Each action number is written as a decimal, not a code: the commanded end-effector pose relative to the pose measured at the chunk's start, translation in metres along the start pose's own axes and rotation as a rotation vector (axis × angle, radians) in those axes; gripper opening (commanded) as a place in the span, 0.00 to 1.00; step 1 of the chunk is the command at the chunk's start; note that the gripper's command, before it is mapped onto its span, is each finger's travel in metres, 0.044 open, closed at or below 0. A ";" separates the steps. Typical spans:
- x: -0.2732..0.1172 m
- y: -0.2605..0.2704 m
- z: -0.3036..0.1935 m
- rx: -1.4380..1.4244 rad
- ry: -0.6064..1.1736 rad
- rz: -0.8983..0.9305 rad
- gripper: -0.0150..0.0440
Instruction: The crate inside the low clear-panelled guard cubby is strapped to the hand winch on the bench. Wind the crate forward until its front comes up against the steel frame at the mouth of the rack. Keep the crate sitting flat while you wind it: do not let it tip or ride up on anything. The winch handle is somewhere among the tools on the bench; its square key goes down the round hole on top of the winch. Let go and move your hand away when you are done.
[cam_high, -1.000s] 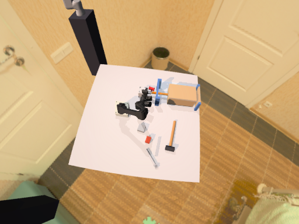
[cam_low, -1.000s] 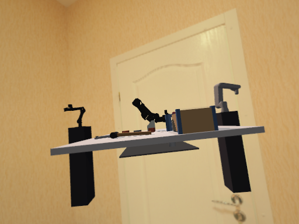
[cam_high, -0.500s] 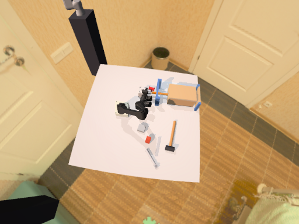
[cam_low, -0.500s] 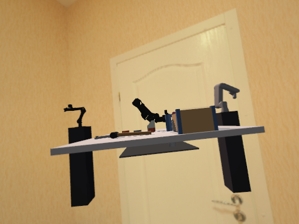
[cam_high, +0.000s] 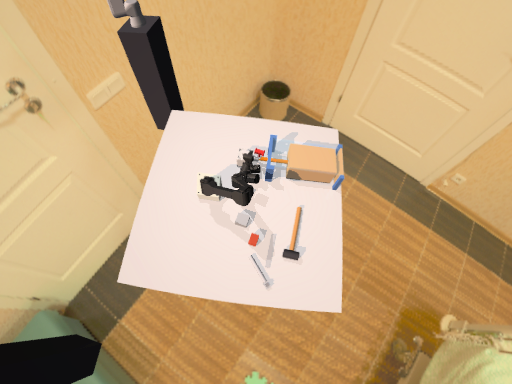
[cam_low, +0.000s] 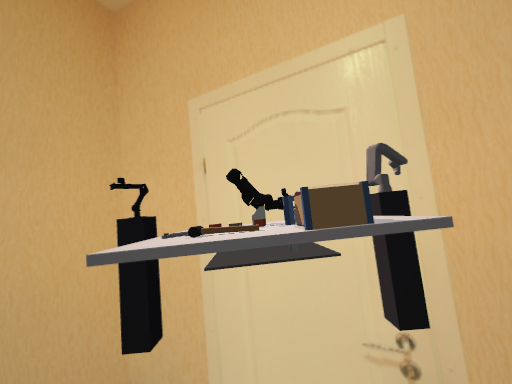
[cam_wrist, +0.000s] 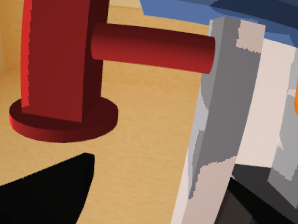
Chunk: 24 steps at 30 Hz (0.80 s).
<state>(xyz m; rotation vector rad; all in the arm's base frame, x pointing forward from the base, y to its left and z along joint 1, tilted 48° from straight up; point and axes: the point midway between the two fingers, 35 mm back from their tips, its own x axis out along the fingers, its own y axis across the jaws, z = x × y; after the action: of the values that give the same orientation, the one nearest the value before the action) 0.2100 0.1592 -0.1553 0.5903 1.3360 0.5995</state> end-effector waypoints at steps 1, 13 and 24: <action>-0.008 -0.001 0.002 0.000 0.000 -0.008 0.66; -0.108 0.002 -0.002 0.003 0.001 -0.004 0.66; -0.108 0.025 0.003 0.000 0.006 -0.020 0.66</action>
<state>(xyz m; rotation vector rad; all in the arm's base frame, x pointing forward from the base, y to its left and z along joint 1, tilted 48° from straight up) 0.1962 0.0922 -0.0708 0.5872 1.3459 0.5882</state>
